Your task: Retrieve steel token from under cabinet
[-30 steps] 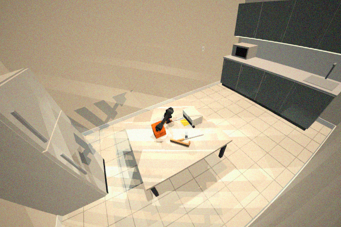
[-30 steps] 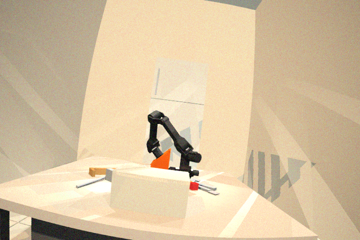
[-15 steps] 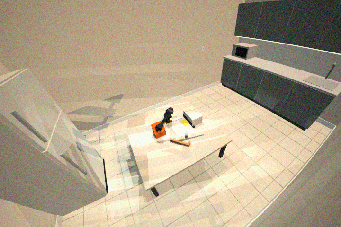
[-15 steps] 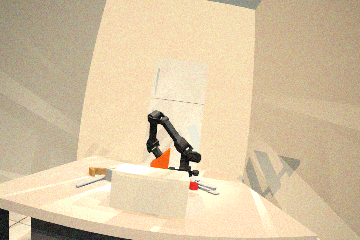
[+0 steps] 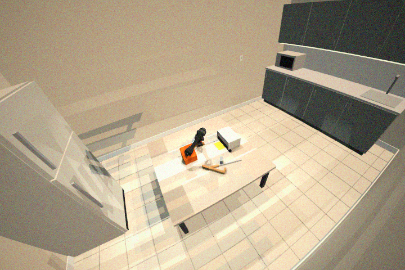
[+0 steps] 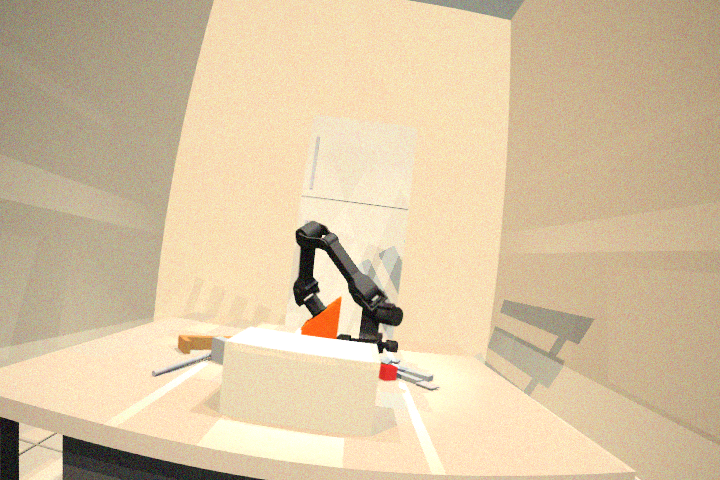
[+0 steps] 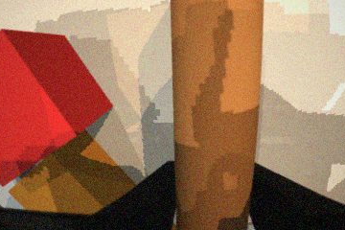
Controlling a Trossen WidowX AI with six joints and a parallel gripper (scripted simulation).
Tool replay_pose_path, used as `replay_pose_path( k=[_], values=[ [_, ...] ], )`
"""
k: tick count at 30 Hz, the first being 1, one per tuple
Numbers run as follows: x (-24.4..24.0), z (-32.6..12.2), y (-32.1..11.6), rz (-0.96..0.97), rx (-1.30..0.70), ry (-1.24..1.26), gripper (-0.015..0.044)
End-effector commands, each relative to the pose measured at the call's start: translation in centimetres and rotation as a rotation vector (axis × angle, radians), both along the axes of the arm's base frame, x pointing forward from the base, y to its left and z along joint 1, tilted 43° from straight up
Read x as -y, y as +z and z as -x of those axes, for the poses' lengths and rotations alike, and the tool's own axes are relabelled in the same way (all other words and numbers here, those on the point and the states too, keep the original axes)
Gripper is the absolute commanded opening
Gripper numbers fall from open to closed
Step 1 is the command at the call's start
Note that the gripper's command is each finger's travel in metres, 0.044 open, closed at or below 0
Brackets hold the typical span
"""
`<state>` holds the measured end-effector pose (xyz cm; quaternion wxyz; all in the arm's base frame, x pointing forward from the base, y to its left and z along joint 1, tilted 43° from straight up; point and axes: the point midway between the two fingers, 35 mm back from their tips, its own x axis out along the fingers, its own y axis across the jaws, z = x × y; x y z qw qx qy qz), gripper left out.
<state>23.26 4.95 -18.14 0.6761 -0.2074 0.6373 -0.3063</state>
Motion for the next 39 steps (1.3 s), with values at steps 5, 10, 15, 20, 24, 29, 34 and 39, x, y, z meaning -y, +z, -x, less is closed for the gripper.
replay_pose_path(
  k=[5,10,15,20,24,29,34,39],
  values=[
    [0.0,-0.4,0.0,-0.001,0.005,-0.008,0.0000],
    [0.1,-1.1,0.2,-0.001,0.016,-0.022,0.0000],
    [0.2,-1.9,0.3,0.000,0.025,-0.033,0.0000],
    [0.4,-2.7,0.4,0.000,0.030,-0.038,0.0000],
    [0.4,-3.3,0.5,0.000,0.032,-0.041,0.0000],
    [0.5,-4.1,0.6,0.000,0.035,-0.044,0.0000],
    [0.6,-4.8,0.7,0.000,0.036,-0.045,0.0000],
    [0.8,-5.5,0.8,0.001,0.037,-0.046,0.0000]
  ],
)
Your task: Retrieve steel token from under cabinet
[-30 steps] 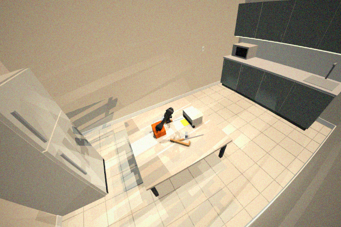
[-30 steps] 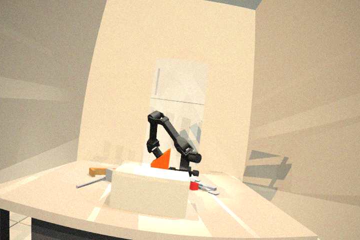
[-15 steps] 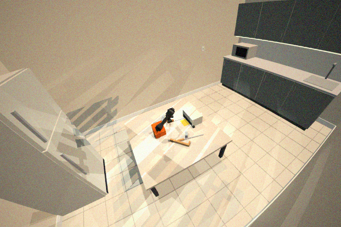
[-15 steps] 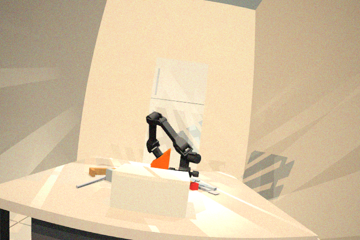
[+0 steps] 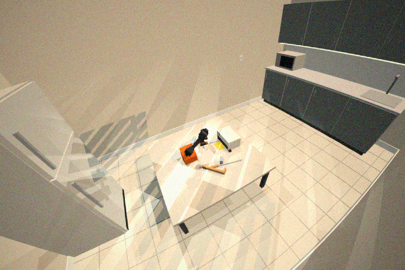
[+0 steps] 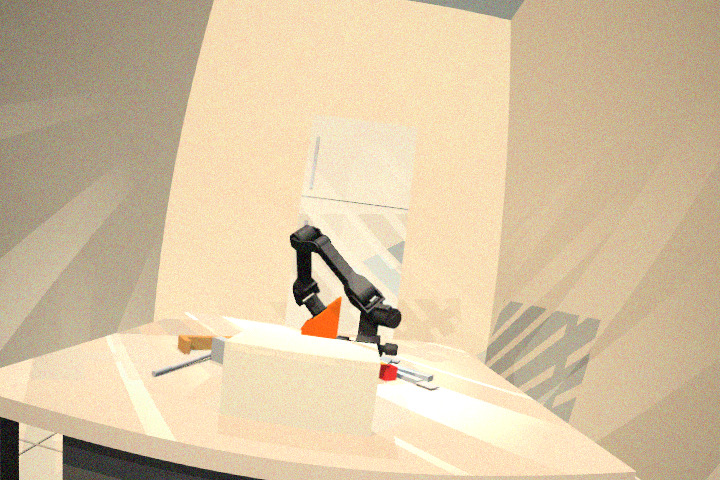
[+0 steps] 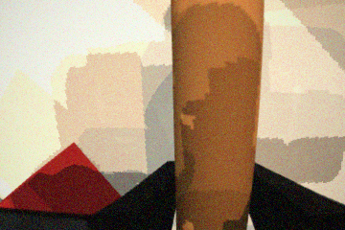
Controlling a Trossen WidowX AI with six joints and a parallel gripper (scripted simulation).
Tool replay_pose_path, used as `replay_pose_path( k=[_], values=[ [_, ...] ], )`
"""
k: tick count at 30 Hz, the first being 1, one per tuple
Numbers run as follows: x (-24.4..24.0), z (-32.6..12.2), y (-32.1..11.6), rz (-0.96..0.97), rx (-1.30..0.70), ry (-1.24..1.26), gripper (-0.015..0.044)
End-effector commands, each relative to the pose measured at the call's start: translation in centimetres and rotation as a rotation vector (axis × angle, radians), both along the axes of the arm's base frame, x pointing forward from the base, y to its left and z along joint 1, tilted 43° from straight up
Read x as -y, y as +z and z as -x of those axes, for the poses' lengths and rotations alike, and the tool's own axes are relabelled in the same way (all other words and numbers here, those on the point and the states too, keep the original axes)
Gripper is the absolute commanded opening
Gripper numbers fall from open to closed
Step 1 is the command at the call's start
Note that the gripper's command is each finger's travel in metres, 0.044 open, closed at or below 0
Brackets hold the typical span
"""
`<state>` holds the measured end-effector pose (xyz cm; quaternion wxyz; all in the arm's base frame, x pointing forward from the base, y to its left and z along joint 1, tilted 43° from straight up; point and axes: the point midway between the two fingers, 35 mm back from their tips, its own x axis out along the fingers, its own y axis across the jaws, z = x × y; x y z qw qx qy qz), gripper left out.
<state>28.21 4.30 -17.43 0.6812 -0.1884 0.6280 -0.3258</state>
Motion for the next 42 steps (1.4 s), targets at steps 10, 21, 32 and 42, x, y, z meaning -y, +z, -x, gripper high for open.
replay_pose_path(
  k=[10,21,32,42],
  values=[
    [0.3,-1.9,0.3,-0.002,0.000,-0.003,0.0000],
    [0.5,-3.4,0.5,-0.002,0.001,-0.004,0.0000],
    [0.7,-4.7,0.7,-0.001,0.002,-0.004,0.0000],
    [0.9,-5.9,0.9,-0.001,0.002,-0.004,0.0000]
  ],
)
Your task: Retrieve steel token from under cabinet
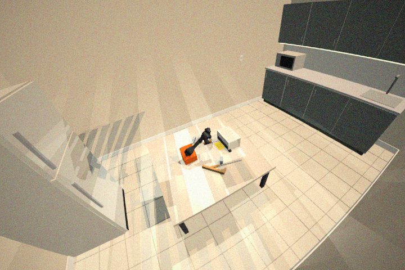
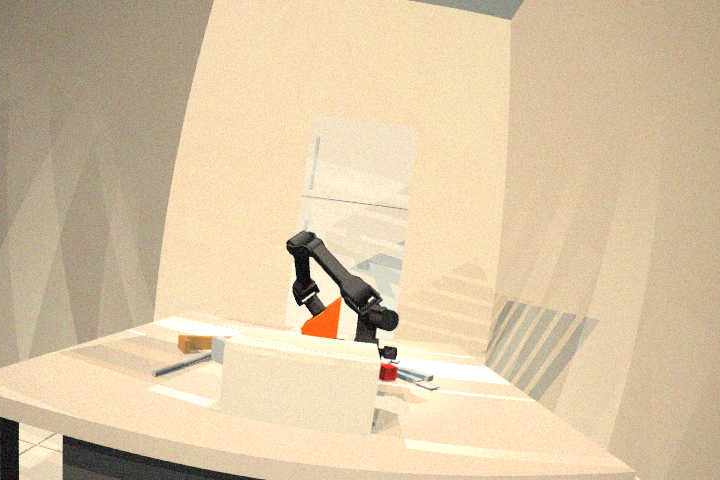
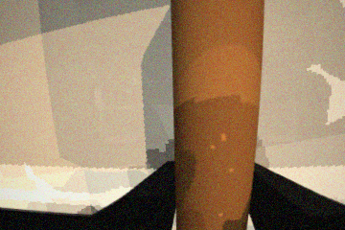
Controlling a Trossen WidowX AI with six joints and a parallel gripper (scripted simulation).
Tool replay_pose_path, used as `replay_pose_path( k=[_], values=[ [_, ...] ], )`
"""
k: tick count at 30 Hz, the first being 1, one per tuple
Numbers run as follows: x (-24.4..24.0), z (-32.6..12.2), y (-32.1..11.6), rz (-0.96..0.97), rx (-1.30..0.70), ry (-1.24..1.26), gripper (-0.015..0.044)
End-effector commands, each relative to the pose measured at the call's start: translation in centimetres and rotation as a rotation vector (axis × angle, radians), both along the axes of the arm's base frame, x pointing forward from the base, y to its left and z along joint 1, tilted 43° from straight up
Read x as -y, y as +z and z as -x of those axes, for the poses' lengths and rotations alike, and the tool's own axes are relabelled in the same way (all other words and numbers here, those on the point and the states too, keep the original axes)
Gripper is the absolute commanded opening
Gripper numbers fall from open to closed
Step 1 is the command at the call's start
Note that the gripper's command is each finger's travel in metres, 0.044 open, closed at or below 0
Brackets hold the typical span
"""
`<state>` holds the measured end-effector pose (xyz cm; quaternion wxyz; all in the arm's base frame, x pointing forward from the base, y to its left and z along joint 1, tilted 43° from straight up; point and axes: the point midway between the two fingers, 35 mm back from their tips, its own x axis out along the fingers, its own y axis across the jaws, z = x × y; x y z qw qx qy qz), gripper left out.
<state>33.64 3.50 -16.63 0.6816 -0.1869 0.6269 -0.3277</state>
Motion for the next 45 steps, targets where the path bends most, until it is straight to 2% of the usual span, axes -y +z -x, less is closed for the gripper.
replay_pose_path(
  k=[1,45],
  values=[
    [0.1,-0.6,0.1,-0.002,-0.001,0.000,0.0000],
    [1.0,-5.3,0.9,-0.001,0.001,0.000,0.0000]
  ],
)
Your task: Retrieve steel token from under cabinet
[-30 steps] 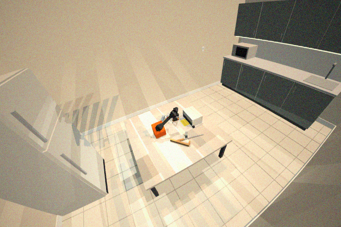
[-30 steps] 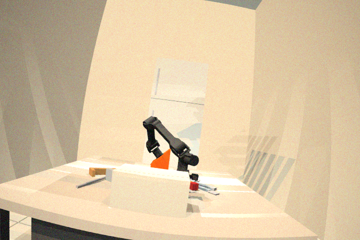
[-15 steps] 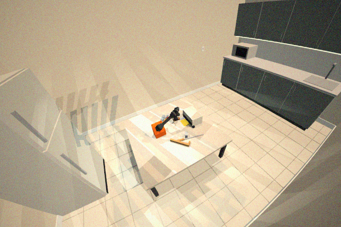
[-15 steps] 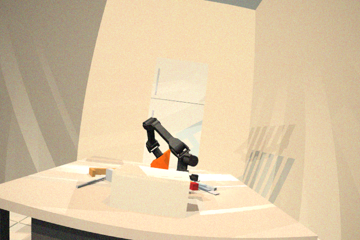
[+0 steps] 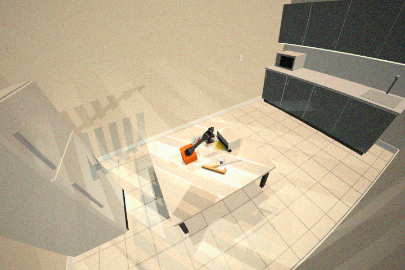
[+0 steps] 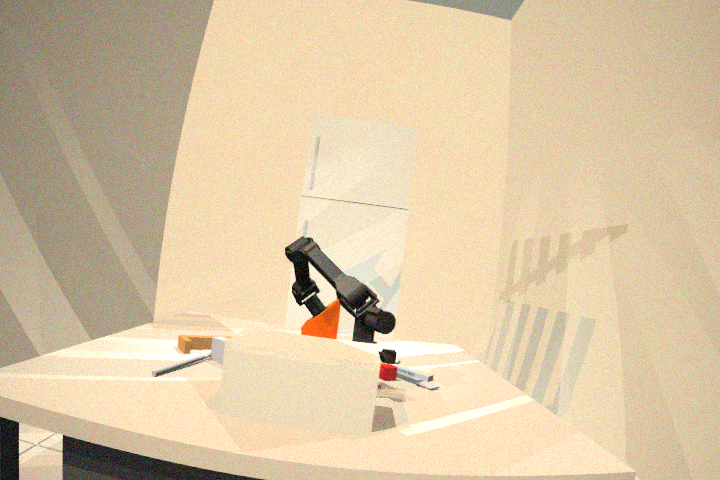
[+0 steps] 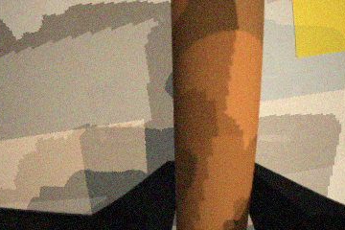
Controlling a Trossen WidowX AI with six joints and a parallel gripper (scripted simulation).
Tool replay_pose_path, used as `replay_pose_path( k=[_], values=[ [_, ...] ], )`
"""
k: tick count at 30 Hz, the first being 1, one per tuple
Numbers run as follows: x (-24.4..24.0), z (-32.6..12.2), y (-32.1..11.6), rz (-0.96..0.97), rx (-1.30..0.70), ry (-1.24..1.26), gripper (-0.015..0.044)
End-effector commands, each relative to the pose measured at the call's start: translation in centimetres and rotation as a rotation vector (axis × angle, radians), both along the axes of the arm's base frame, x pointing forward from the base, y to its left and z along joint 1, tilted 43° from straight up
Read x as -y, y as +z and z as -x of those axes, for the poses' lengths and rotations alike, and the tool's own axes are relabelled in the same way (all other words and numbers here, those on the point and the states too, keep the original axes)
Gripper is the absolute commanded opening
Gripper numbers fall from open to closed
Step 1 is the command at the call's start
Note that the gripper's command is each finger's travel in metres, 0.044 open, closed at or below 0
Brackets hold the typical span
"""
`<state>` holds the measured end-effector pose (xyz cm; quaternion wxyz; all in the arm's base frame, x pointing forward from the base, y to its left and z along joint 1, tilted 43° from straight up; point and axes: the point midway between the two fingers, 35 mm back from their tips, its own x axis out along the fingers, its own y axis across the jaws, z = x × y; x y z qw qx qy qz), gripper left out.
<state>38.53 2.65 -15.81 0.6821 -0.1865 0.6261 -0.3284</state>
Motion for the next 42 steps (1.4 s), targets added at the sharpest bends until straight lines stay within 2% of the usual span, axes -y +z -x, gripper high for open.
replay_pose_path(
  k=[1,42],
  values=[
    [0.1,-0.5,0.1,-0.001,-0.001,0.000,0.0000],
    [3.1,-0.8,2.6,0.001,-0.002,0.000,0.0000]
  ],
)
